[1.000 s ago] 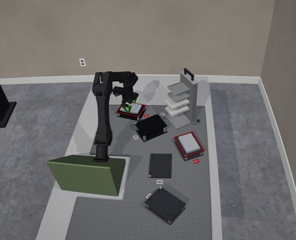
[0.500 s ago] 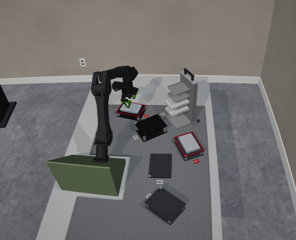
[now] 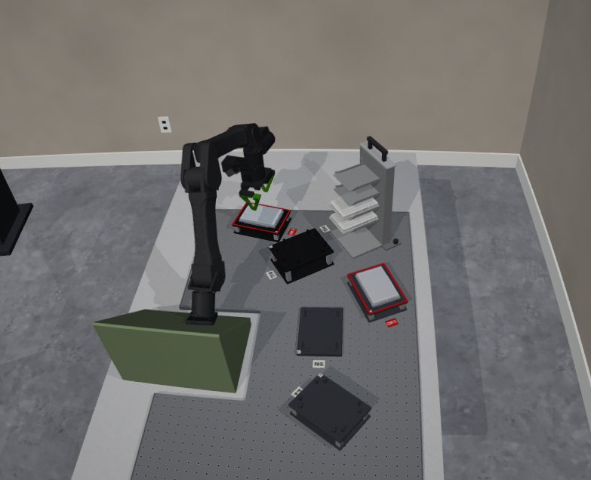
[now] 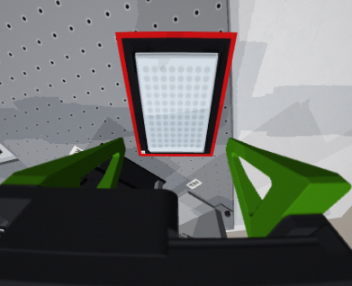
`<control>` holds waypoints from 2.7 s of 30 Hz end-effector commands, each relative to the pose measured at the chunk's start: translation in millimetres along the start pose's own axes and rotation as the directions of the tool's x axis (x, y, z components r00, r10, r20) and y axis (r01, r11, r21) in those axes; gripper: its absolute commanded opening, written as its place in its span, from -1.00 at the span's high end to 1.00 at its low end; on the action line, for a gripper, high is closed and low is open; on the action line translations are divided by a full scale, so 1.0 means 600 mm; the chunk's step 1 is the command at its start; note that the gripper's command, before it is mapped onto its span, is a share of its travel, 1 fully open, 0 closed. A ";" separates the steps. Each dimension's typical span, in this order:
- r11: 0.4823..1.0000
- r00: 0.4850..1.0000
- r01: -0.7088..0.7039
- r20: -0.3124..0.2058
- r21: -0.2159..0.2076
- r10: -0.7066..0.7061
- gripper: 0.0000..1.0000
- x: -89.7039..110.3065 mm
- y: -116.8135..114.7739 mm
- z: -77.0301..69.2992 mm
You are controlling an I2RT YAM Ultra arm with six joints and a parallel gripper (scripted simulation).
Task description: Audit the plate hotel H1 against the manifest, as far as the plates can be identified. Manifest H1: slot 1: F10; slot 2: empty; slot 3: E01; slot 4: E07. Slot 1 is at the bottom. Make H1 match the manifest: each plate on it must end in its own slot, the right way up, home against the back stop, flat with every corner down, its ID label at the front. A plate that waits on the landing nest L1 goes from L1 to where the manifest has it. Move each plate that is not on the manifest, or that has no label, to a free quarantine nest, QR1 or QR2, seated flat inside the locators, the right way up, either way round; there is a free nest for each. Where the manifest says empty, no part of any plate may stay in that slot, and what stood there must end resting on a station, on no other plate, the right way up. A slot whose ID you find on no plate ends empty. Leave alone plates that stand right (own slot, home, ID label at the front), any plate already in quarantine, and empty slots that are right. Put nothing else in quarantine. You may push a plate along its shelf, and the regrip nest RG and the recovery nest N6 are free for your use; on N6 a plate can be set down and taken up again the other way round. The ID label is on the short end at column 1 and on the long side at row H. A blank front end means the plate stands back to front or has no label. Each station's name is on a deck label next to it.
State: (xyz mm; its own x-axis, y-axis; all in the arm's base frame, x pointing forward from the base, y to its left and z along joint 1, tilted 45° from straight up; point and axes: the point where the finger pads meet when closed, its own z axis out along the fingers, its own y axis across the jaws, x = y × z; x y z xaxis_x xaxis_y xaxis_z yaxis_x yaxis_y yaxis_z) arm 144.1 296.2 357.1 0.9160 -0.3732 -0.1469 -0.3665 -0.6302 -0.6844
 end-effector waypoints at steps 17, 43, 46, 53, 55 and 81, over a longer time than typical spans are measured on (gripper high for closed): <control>1.000 1.000 0.005 0.009 0.017 -0.005 -1.00 -0.006 -0.001 -0.090; 1.000 1.000 0.002 0.010 0.005 -0.002 -1.00 -0.003 0.001 -0.182; 1.000 1.000 0.002 0.010 0.005 -0.002 -1.00 -0.003 0.001 -0.195; 1.000 1.000 0.002 0.010 0.005 -0.002 -1.00 -0.003 0.001 -0.213; 1.000 1.000 0.002 0.010 0.005 -0.002 -1.00 -0.003 0.001 -0.213; 0.979 0.983 -0.178 0.064 0.101 0.172 -1.00 0.037 0.031 -0.212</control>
State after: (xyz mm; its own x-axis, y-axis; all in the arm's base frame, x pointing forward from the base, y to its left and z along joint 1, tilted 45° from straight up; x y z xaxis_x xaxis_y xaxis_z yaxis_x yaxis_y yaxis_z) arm 138.9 250.2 413.8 0.9156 -0.3786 -0.1354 -0.3578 -0.6133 -0.7042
